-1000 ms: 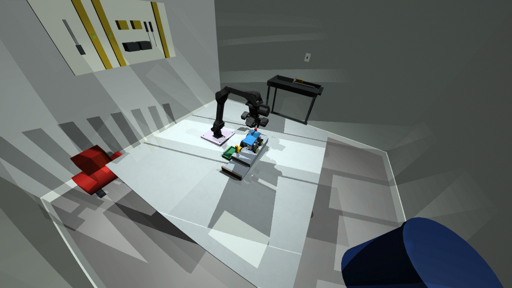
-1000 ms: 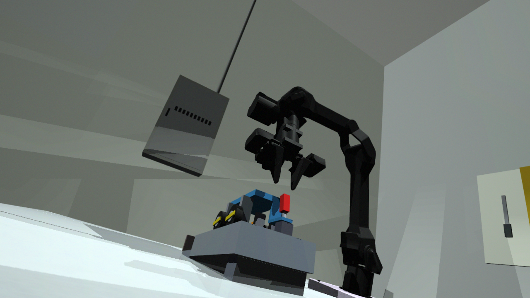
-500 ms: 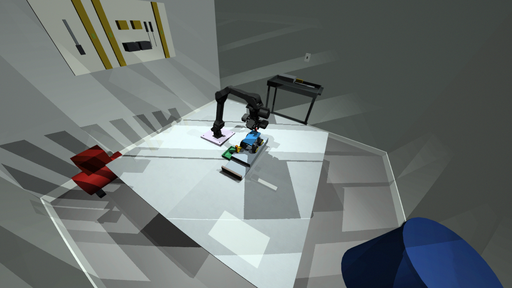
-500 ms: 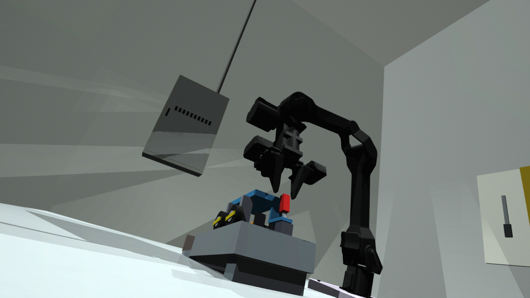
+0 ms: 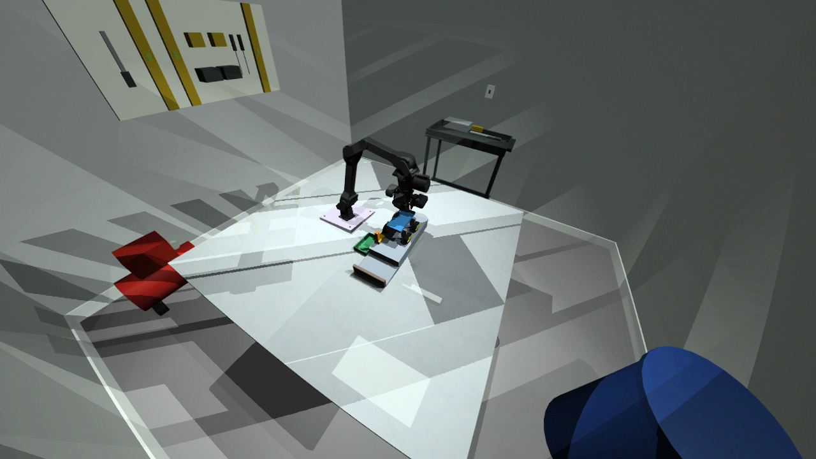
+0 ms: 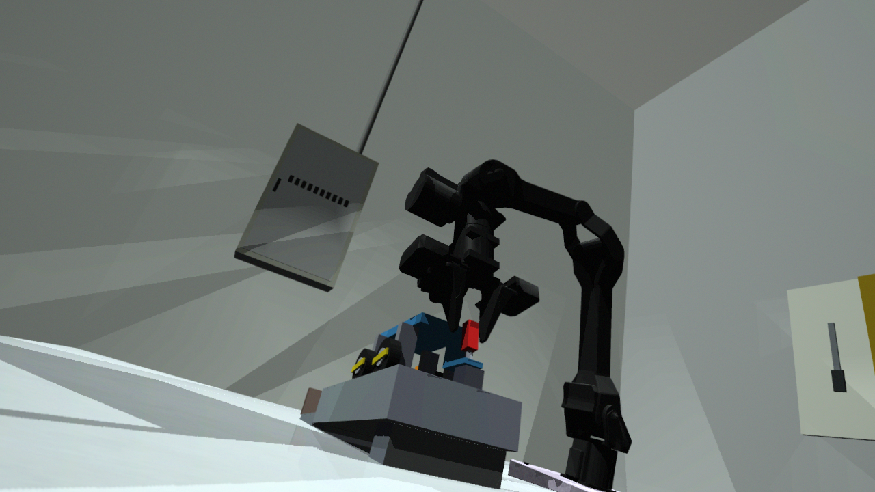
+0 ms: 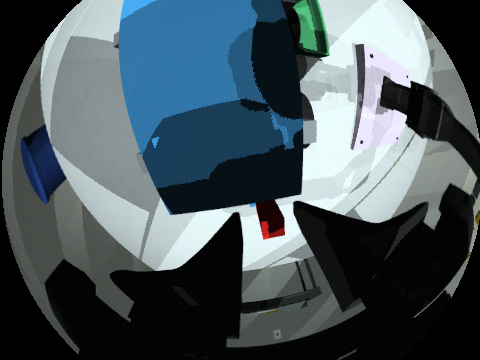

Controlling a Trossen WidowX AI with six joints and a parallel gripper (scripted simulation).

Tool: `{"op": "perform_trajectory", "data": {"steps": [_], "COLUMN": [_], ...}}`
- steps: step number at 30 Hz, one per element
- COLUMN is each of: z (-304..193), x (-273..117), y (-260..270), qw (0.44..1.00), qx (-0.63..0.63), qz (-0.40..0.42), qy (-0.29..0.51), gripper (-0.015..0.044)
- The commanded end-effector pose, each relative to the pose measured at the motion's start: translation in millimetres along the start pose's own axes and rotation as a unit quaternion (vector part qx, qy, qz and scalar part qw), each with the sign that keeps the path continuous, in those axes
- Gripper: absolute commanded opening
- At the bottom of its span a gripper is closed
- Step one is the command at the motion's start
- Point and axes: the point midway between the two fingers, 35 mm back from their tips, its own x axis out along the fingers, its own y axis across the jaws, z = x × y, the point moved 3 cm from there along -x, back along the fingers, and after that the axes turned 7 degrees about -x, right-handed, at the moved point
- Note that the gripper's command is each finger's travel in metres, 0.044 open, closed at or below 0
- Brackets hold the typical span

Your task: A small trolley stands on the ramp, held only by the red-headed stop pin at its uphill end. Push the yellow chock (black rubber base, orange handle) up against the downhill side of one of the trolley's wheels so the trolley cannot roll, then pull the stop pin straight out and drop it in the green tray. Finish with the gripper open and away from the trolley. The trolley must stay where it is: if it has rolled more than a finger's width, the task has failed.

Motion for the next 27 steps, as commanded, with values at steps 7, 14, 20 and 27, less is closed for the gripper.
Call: {"op": "perform_trajectory", "data": {"steps": [7, 14, 20, 27], "z": [-1, -2, -1, -1], "x": [14, 23, 20, 20], "y": [0, 0, 0, 0], "qw": [1.000, 1.000, 1.000, 1.000], "qx": [0.002, 0.002, 0.000, 0.000], "qz": [0.000, 0.000, 0.000, 0.000], "qy": [0.003, 0.003, 0.000, 0.000], "gripper": [0.0190, 0.0190, 0.0052, 0.0005]}}
